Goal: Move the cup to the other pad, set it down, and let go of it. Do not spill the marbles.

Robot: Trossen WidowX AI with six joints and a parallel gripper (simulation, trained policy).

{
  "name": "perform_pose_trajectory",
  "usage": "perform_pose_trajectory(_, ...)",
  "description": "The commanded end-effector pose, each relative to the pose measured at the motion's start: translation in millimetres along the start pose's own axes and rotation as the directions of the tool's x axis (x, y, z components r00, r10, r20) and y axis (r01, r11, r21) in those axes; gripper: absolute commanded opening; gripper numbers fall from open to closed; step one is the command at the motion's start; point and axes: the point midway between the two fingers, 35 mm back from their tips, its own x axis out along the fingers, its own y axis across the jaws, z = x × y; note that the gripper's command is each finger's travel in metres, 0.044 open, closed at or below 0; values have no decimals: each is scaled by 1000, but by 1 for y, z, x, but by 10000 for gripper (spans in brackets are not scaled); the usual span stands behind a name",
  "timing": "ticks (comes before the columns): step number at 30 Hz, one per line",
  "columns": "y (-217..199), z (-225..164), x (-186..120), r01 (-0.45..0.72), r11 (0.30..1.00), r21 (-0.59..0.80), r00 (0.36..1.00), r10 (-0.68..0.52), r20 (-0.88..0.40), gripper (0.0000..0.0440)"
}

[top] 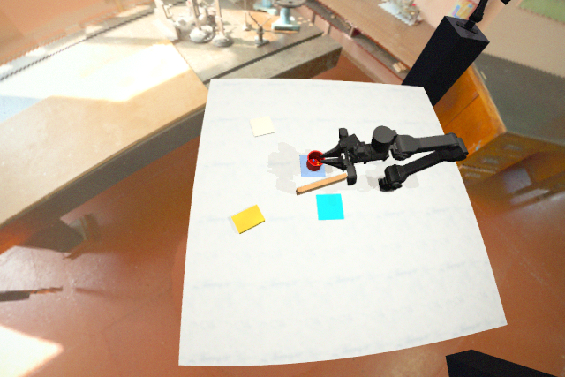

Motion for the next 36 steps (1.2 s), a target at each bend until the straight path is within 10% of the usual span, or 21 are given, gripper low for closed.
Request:
perform_pose_trajectory(1,4,-3,4,-5,1000,15,999,6,-54,84)
perform_pose_trajectory(36,17,-45,32,68,997,38,821,-35,-570,104)
